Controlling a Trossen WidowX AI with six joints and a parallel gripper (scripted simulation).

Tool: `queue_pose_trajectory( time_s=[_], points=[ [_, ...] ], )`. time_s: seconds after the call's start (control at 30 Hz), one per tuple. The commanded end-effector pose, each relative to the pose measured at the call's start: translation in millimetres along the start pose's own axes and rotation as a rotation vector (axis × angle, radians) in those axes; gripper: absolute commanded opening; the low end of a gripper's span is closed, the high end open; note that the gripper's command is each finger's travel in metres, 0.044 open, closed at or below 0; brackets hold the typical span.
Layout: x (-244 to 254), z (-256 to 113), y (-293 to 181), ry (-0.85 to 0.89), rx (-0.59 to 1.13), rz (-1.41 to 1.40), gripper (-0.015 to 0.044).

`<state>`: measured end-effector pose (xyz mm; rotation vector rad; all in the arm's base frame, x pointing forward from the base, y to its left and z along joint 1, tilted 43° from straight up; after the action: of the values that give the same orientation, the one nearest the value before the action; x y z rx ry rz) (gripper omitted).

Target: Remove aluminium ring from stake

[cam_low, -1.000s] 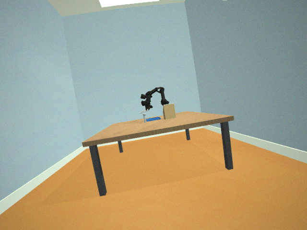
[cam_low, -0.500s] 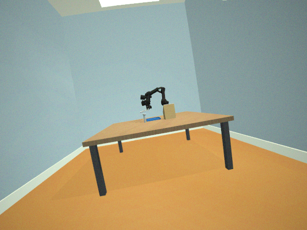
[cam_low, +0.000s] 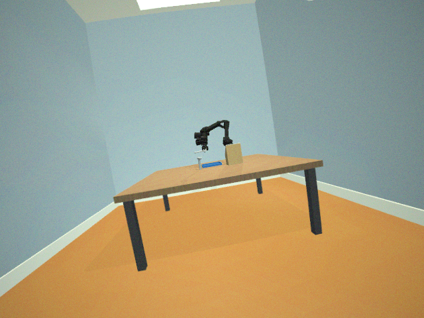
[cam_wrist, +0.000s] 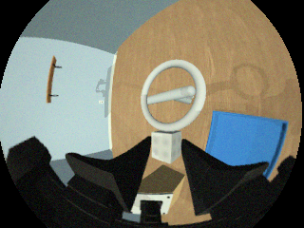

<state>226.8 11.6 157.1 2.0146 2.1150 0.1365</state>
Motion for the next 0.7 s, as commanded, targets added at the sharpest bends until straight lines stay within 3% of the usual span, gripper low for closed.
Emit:
queue_pose_trajectory(
  time_s=[0.0, 0.17, 0.67],
  points=[
    [-4.0, -6.1, -0.6, 0.037, -0.001, -0.044, 0.0],
    [-13.8, -4.0, -0.2, 0.023, -0.003, -0.019, 0.0],
    [-115.0, -18.4, -27.5, 0.021, -0.029, 0.007, 0.0]
  ],
)
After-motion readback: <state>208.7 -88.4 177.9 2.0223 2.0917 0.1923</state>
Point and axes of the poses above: the point midway between the two fingers, 35 mm back from their tips, its own z axis out along the fingers, its own x axis across the jaws, y = z × x, the point moved 7 cm from there along -z, back along the fingers, and after that the axes turned 2 degrees about -z, right-handed, at the moved point
